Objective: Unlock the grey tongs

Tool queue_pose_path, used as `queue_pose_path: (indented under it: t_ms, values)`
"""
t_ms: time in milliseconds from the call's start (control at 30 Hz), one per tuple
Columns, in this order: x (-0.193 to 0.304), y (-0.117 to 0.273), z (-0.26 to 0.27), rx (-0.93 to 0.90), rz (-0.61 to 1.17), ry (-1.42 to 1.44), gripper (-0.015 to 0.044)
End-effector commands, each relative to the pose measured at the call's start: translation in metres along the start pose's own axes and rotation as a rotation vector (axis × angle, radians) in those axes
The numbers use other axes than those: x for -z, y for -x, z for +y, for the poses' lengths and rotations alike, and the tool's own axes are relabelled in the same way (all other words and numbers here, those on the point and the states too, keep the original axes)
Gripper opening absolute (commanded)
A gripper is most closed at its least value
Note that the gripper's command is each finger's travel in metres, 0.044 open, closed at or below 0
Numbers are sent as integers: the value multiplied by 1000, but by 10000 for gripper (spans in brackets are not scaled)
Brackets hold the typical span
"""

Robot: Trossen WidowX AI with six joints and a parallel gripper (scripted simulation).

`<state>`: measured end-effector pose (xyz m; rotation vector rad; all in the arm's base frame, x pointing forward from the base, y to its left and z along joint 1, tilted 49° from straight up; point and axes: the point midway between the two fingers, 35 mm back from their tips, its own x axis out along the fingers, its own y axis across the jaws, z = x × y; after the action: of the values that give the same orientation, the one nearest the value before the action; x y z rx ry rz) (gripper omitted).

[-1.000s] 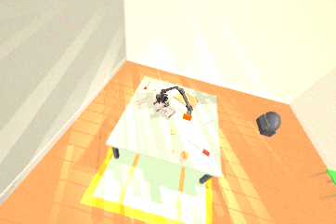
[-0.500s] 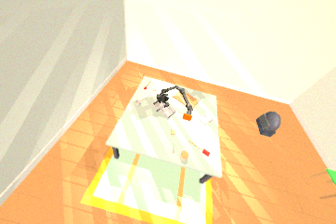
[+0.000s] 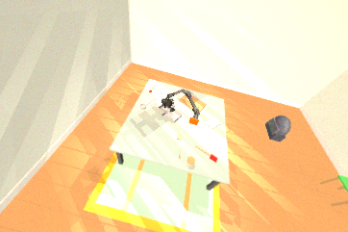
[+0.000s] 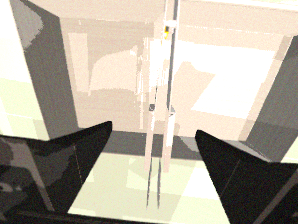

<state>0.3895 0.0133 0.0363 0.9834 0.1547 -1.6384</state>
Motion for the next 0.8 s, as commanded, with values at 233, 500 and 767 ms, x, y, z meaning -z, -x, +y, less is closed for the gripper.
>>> queue_pose_path:
  t_ms: [233, 500, 767]
  values:
    - [-1, -18, 0, -3, -3, 5, 440]
    - [-2, -31, 0, -4, -5, 5, 440]
    - [-2, -37, -1, -1, -4, -1, 414]
